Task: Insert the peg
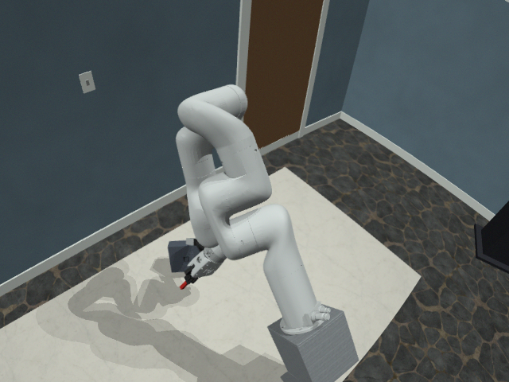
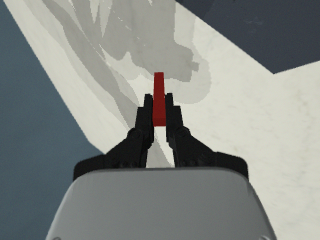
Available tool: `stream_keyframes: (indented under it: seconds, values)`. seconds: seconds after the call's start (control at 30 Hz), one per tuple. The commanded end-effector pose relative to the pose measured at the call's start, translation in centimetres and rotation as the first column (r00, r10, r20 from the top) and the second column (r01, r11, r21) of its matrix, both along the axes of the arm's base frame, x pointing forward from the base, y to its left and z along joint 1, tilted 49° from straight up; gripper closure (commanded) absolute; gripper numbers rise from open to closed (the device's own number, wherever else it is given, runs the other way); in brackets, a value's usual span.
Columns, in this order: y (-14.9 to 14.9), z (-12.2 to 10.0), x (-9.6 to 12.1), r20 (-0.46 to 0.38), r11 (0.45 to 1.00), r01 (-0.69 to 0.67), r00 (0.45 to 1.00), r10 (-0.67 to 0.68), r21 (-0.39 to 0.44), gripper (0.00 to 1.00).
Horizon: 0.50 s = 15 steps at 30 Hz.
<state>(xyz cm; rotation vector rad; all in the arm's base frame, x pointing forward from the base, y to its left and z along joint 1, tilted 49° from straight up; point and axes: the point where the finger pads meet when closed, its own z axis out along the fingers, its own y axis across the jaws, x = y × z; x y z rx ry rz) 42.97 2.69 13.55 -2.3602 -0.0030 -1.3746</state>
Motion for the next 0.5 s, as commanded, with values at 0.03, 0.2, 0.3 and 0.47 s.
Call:
stream_keyframes:
  seconds: [0.03,0.2,0.3,0.47]
  values:
    - [1.2,0.2,0.6,0.025,0.999,-0.002,1.000,0.001,0.035,1.00]
    - [2.1,0.4,1.1,0.044,0.998,-0.003,0.999,0.000,0.064,1.00]
    - [2.8,0.6,1.4,0.058,0.996,-0.003,0.998,-0.002,0.085,1.00]
    - [3.9,0.9,1.9,0.081,0.993,-0.001,0.997,-0.008,0.119,1.00]
